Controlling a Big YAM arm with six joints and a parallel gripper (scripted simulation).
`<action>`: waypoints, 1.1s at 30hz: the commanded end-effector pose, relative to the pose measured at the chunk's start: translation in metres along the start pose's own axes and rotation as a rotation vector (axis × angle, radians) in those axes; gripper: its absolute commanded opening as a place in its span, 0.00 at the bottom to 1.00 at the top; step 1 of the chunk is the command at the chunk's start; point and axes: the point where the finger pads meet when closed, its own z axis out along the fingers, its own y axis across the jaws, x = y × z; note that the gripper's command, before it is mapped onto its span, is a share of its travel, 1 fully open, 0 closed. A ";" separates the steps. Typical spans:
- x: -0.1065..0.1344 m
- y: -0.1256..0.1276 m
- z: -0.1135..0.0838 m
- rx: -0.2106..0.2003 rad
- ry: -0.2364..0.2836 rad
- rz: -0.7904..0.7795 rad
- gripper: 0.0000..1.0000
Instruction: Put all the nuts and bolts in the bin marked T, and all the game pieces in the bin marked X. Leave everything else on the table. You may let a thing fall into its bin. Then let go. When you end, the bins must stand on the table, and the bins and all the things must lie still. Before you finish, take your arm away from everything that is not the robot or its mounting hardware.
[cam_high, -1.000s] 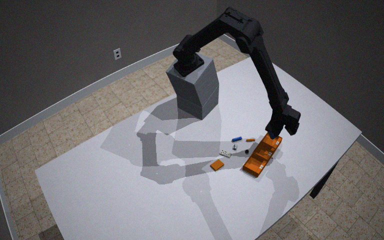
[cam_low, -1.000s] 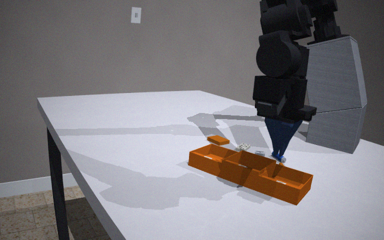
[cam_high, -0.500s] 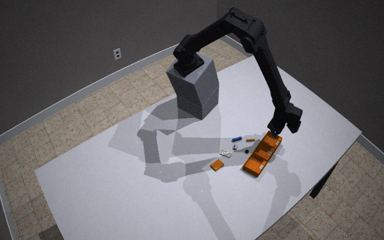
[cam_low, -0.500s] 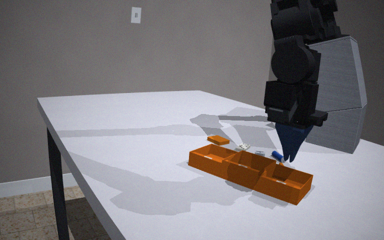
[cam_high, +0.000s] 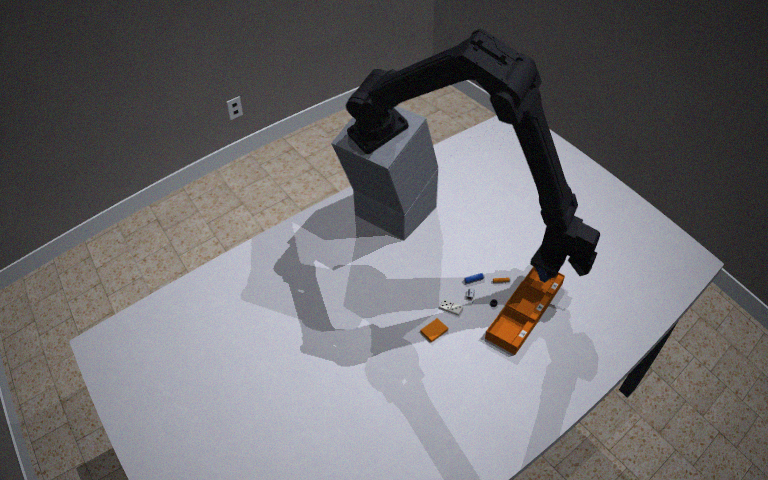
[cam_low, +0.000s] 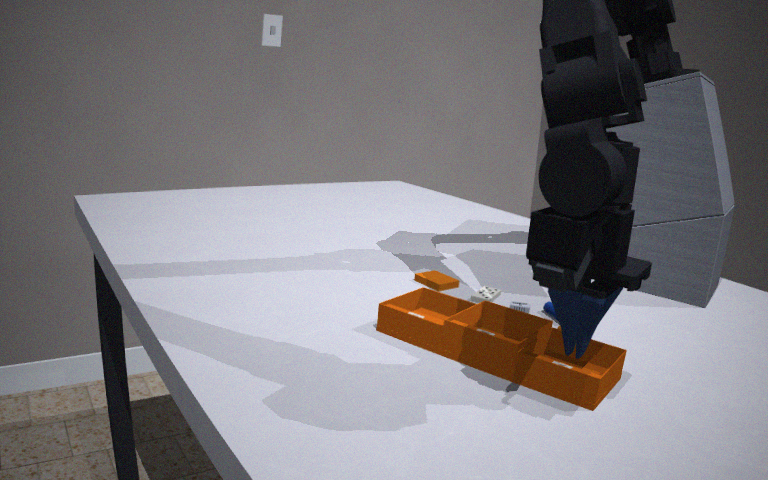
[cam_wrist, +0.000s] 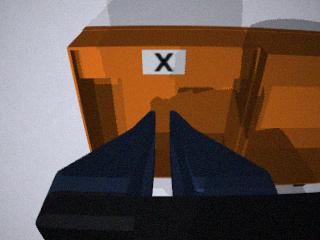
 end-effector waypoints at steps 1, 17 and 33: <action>-0.021 -0.004 0.007 -0.001 -0.041 0.012 0.08; -0.032 0.002 -0.010 -0.003 -0.066 0.000 0.08; -0.034 0.002 -0.011 -0.003 -0.065 -0.001 0.08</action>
